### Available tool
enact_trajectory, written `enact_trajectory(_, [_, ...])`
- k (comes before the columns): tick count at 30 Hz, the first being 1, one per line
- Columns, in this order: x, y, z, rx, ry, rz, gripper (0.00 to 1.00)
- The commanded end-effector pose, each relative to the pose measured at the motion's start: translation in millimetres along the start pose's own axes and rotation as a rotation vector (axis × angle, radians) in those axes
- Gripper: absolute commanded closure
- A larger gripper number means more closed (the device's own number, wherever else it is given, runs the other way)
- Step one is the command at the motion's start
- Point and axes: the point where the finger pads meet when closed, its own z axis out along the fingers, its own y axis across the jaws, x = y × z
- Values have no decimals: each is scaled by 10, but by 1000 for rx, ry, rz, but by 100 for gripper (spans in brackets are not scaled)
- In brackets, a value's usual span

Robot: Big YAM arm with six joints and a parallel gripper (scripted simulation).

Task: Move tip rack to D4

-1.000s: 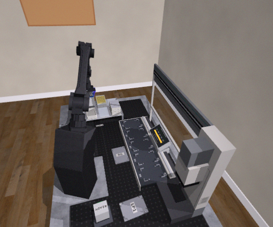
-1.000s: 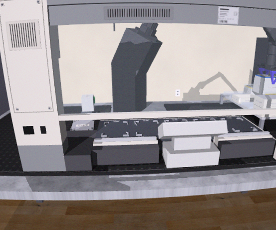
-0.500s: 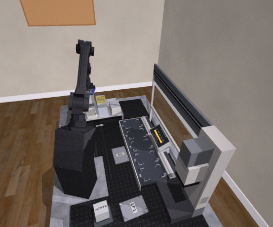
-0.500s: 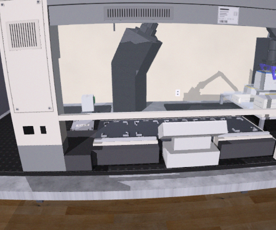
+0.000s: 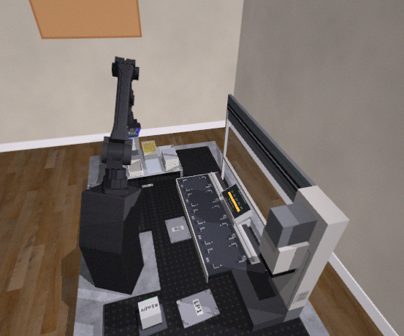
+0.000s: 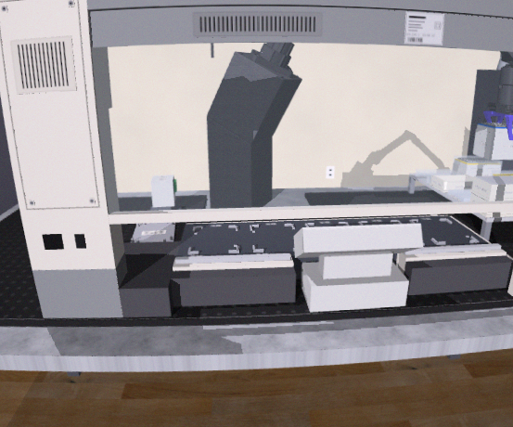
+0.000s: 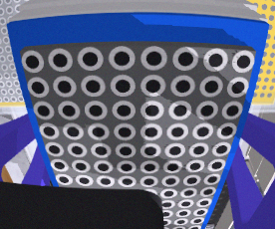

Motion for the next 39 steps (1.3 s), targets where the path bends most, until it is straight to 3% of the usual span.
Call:
enact_trajectory(1, [-175, 80, -428, -2, -53, -2, 100])
enact_trajectory(39, [-293, 36, -1117, 1, -88, 6, 100])
